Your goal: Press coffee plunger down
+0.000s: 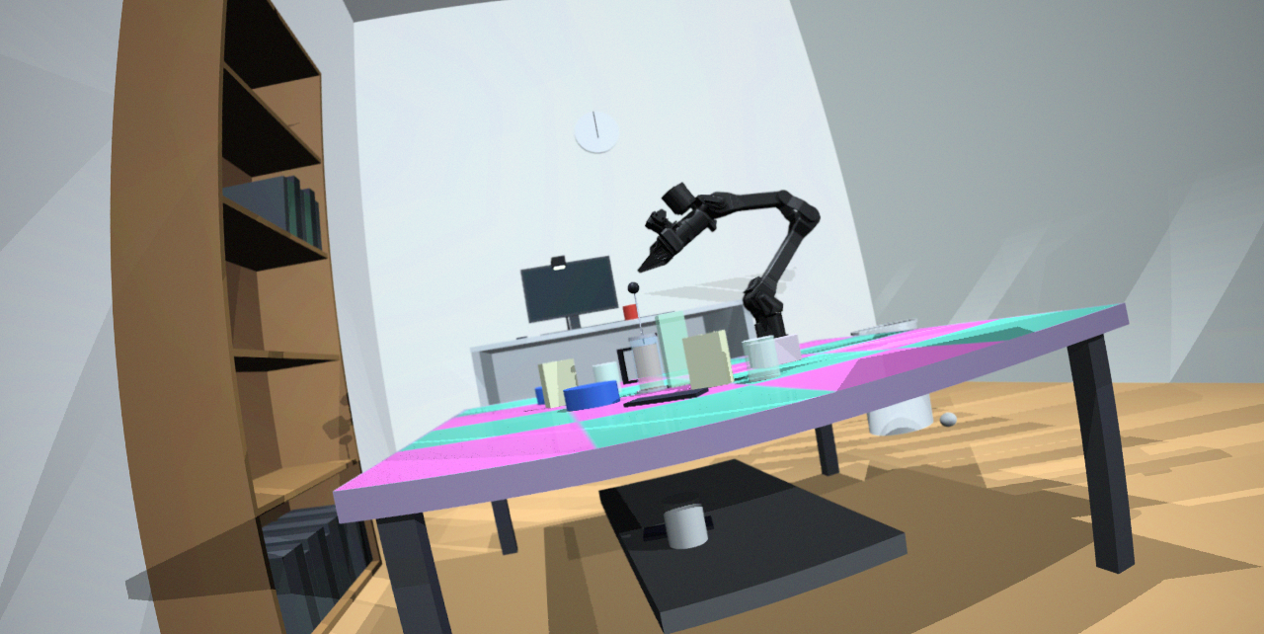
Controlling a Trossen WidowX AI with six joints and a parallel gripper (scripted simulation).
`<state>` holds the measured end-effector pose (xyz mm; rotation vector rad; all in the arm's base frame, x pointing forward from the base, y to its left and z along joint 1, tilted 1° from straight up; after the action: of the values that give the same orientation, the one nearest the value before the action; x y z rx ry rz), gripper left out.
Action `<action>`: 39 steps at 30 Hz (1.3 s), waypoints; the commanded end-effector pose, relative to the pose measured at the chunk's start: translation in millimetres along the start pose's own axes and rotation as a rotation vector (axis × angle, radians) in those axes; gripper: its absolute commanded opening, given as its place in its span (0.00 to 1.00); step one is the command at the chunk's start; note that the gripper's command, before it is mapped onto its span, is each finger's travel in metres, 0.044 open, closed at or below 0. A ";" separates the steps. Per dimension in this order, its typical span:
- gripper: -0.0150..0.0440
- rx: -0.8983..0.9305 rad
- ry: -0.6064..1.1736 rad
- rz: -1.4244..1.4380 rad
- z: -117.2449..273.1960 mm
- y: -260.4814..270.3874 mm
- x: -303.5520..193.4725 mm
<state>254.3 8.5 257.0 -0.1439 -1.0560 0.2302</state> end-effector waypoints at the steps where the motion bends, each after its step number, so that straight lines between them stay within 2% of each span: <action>1: 1.00 0.009 -0.006 -0.006 -8.3 5.7 -18.7; 31: 1.00 0.006 -0.008 -0.007 -48.0 5.0 -18.0; 39: 0.64 0.006 -0.008 -0.007 -48.0 5.0 -18.0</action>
<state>286.6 7.8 217.1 -0.1360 -1.0605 0.2225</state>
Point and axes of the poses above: the point midway between the two fingers, 35 mm back from their tips, its own z axis back along the fingers, its own y axis across the jaws, x = y × z, the point moved 1 cm from there along z, back along the fingers, and after that the axes turned 13 degrees about z, right-handed, at the moved point
